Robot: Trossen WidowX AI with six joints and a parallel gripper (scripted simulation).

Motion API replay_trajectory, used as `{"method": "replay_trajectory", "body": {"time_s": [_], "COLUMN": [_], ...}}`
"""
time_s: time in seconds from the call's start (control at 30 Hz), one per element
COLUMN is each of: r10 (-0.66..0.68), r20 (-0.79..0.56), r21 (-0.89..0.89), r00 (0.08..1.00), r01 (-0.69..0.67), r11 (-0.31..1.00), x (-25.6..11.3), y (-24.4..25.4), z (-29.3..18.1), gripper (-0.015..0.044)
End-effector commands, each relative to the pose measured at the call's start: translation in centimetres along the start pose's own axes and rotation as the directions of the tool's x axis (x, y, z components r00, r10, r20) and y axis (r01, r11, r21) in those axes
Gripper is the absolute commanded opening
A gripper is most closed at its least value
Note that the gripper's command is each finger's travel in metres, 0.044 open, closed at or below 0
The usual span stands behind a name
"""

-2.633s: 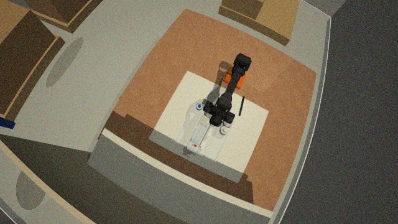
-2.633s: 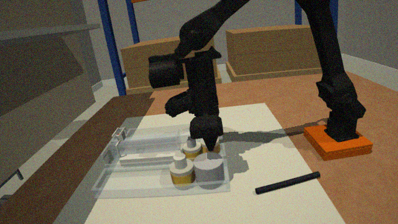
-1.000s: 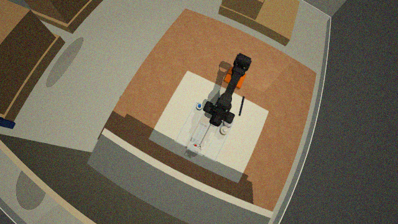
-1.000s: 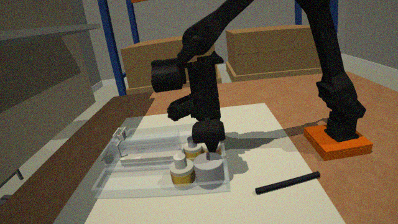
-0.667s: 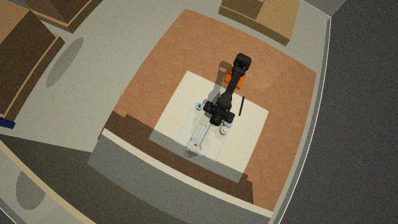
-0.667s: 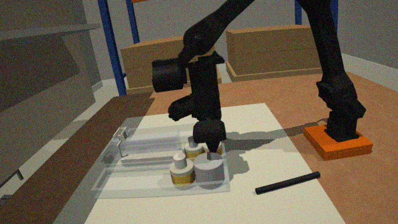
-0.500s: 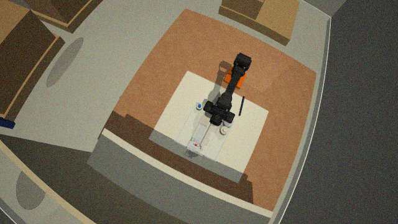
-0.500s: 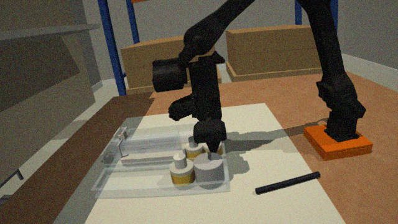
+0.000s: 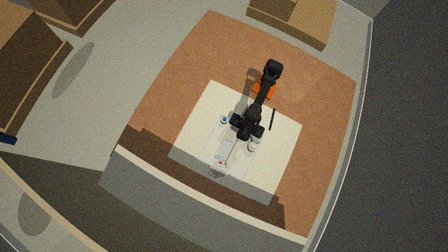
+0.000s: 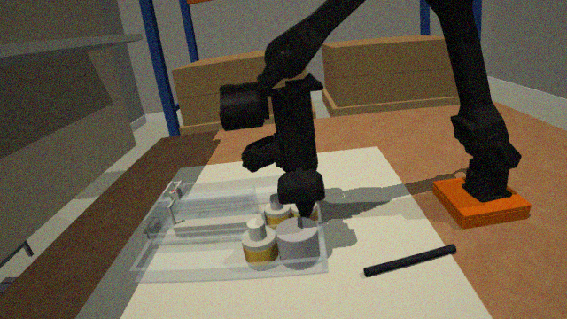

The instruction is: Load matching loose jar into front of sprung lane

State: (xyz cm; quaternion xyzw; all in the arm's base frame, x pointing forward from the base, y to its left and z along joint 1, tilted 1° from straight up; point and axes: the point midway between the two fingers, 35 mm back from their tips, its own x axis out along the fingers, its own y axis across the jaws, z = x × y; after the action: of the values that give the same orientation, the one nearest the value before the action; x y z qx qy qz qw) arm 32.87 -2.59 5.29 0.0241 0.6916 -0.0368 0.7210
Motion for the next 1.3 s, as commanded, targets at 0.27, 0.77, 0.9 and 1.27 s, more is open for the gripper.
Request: {"method": "replay_trajectory", "body": {"time_s": [0.27, 0.77, 0.9, 1.27], "r10": [-0.002, -0.002, -0.002, -0.002], "r20": [0.007, 0.007, 0.007, 0.007], "r21": [-0.001, -0.001, -0.001, -0.001], "r00": [1.0, 1.0, 1.0, 1.0], "r01": [0.002, 0.002, 0.002, 0.002], "r11": [1.0, 1.0, 1.0, 1.0], "x": [0.0, -0.5, -1.9, -2.0], "y": [0.0, 0.0, 0.0, 0.0], "z": [0.0, 0.0, -0.1, -0.1], "gripper": [0.0026, 0.031, 0.031, 0.031]}}
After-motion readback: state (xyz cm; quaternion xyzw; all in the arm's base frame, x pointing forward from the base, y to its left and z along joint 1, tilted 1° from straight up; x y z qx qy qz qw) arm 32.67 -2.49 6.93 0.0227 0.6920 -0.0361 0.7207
